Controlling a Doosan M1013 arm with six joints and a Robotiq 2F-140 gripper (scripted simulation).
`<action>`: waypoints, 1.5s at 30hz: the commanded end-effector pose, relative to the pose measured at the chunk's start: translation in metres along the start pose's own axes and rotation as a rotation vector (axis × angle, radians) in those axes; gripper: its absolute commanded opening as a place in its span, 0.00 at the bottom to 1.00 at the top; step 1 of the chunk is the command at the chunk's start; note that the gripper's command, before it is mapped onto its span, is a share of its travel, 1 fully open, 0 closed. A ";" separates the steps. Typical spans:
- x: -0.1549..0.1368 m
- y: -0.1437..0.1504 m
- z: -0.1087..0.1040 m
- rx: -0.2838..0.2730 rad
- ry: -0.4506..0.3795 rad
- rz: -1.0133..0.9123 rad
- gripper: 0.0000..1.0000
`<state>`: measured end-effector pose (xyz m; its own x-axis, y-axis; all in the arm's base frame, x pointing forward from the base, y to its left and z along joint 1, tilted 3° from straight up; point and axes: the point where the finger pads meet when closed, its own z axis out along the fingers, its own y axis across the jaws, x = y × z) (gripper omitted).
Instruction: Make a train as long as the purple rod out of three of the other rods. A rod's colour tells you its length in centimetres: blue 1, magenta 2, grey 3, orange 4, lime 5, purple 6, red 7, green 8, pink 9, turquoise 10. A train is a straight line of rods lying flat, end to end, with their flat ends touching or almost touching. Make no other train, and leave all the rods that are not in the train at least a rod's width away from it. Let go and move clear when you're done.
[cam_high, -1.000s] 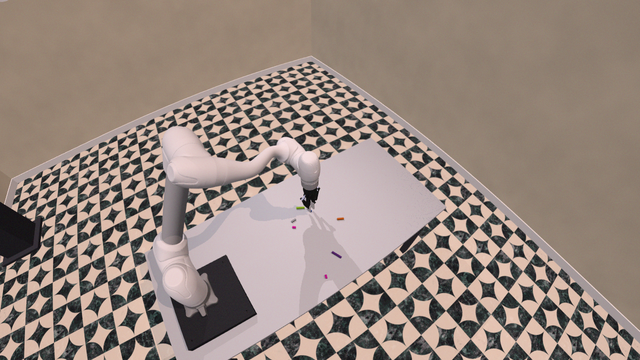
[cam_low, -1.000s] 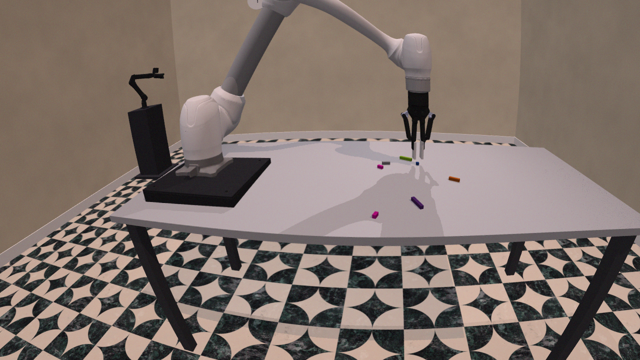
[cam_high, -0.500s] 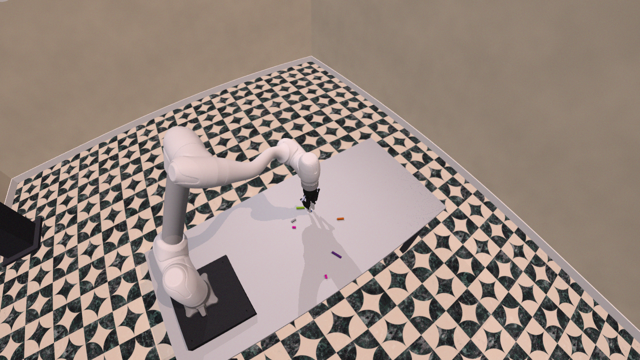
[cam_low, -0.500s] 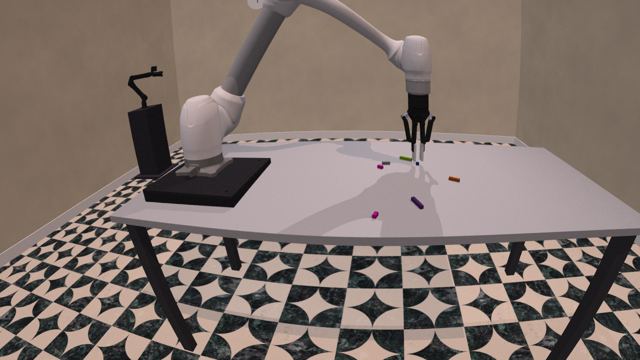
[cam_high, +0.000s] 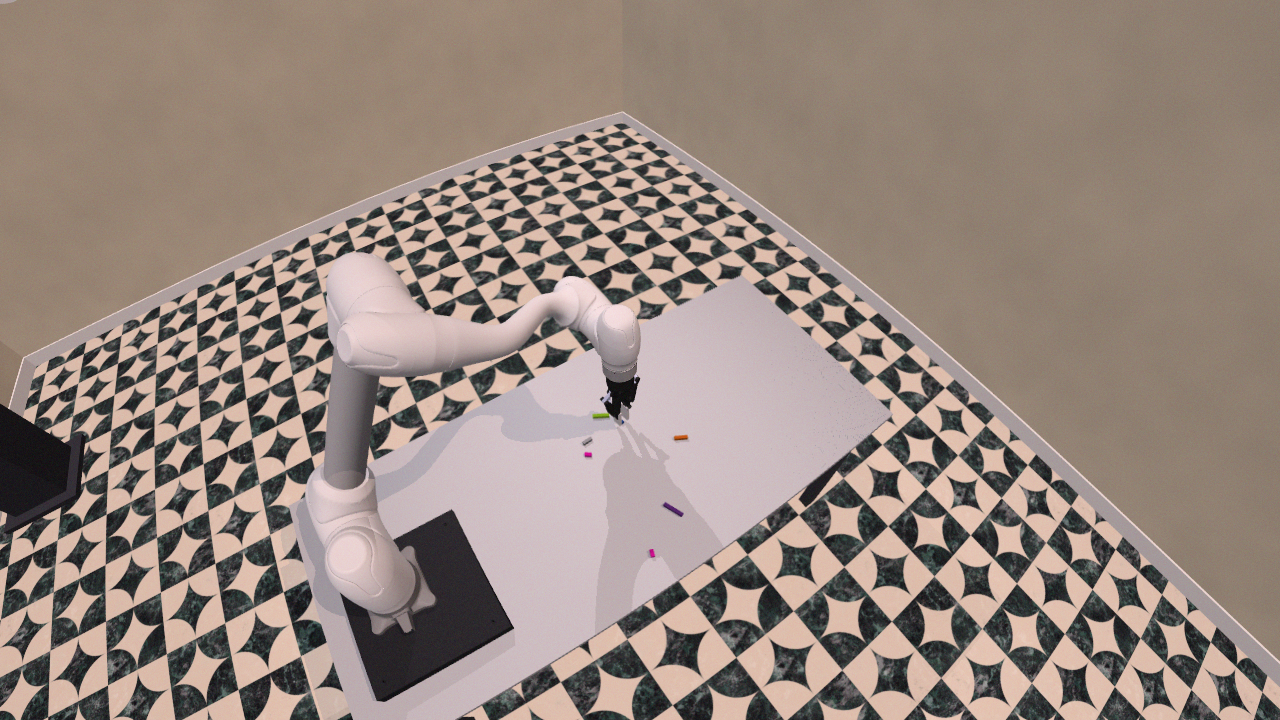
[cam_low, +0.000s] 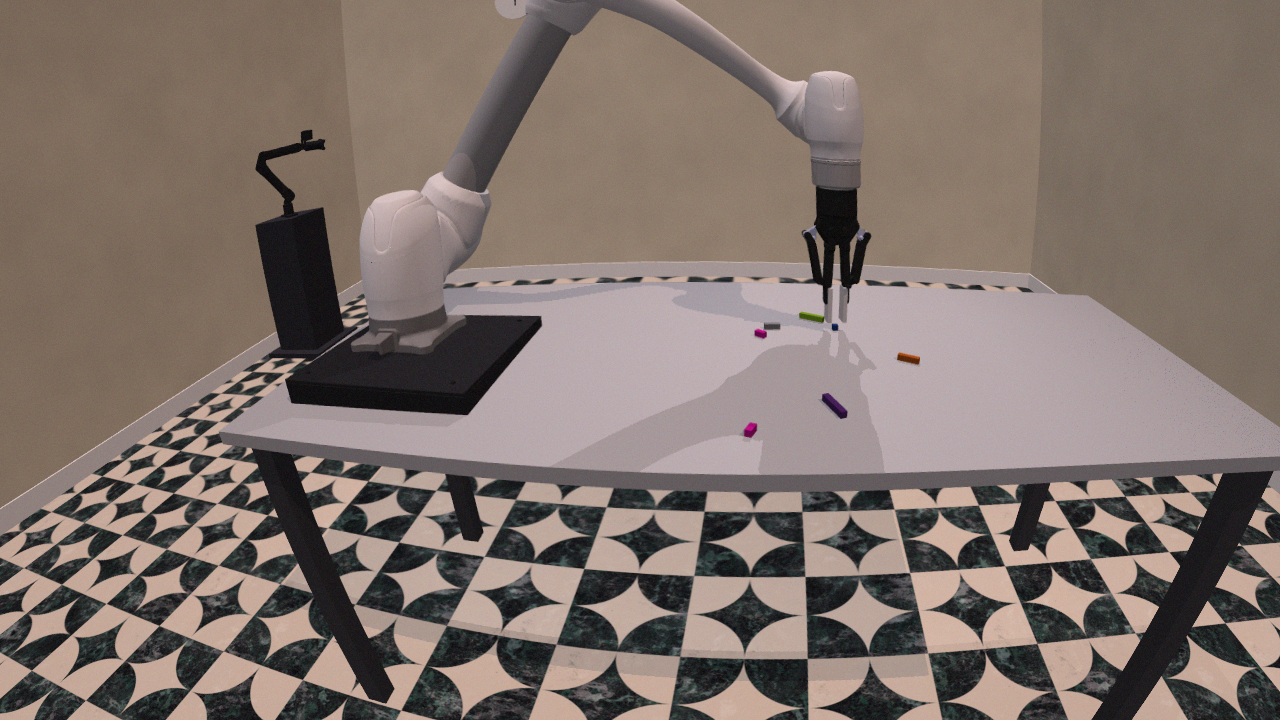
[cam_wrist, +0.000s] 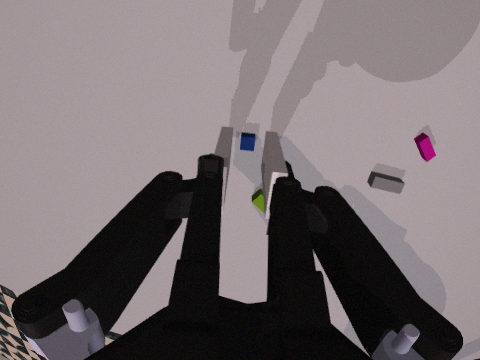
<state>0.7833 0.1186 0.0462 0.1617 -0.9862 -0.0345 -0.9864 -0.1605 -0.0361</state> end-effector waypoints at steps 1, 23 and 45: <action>0.000 0.000 0.000 0.000 0.000 0.000 0.23; 0.000 0.000 0.000 0.000 0.000 0.000 0.23; 0.000 0.000 0.014 0.000 0.000 0.000 0.23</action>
<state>0.7837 0.1191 0.0337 0.1617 -0.9862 -0.0345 -0.9864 -0.1605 -0.0361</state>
